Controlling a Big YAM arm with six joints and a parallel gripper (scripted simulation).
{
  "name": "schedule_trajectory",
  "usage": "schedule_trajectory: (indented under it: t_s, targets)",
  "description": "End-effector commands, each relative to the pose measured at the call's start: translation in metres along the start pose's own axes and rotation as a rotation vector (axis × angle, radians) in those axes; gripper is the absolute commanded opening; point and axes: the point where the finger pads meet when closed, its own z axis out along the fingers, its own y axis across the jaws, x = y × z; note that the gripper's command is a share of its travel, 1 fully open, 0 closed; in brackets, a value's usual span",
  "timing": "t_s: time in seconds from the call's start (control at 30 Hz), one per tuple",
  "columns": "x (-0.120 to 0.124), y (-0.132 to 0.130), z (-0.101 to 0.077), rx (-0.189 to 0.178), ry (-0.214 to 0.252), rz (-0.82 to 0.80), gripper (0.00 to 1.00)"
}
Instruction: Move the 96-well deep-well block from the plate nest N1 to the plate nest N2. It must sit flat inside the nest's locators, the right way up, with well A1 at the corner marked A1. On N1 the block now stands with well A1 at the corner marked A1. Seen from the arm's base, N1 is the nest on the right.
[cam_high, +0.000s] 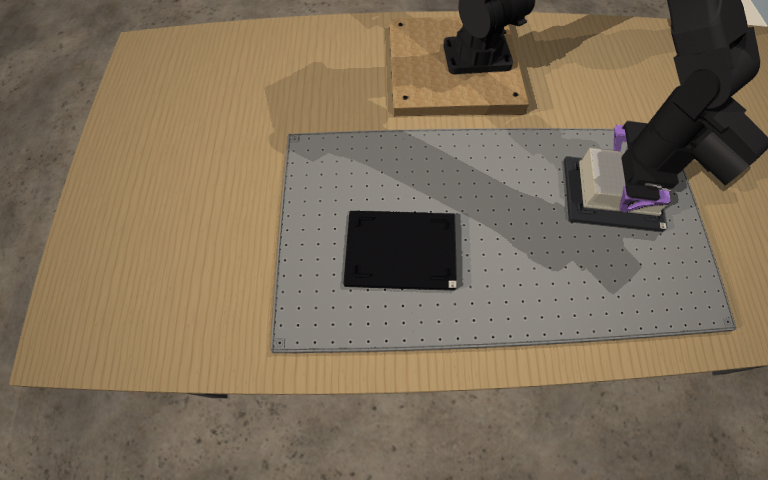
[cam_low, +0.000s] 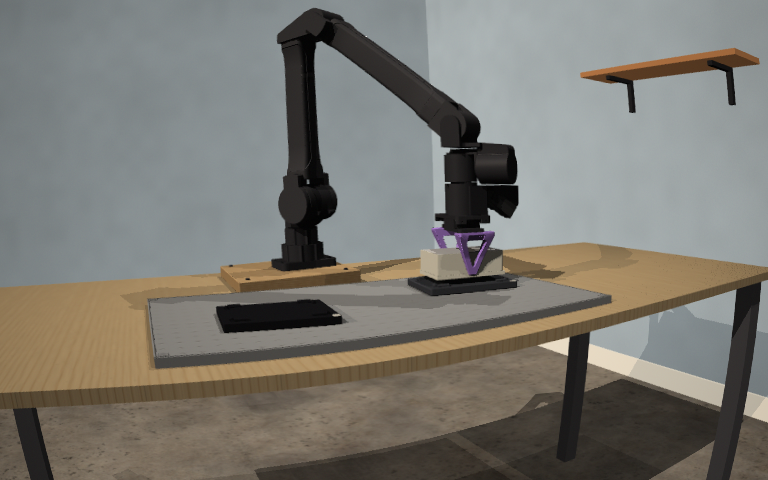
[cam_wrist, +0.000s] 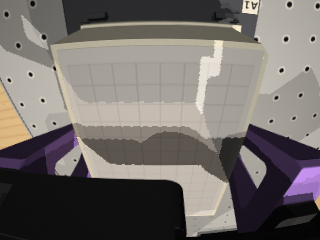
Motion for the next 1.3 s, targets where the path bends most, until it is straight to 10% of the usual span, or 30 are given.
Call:
schedule_trajectory:
  t_s: [0.0, 1.27]
  targets:
    - [0.001, -0.007, -0.005, 0.024, -0.021, 0.001, 0.00]
    - [0.003, -0.004, 0.008, 0.007, -0.006, 0.000, 0.00]
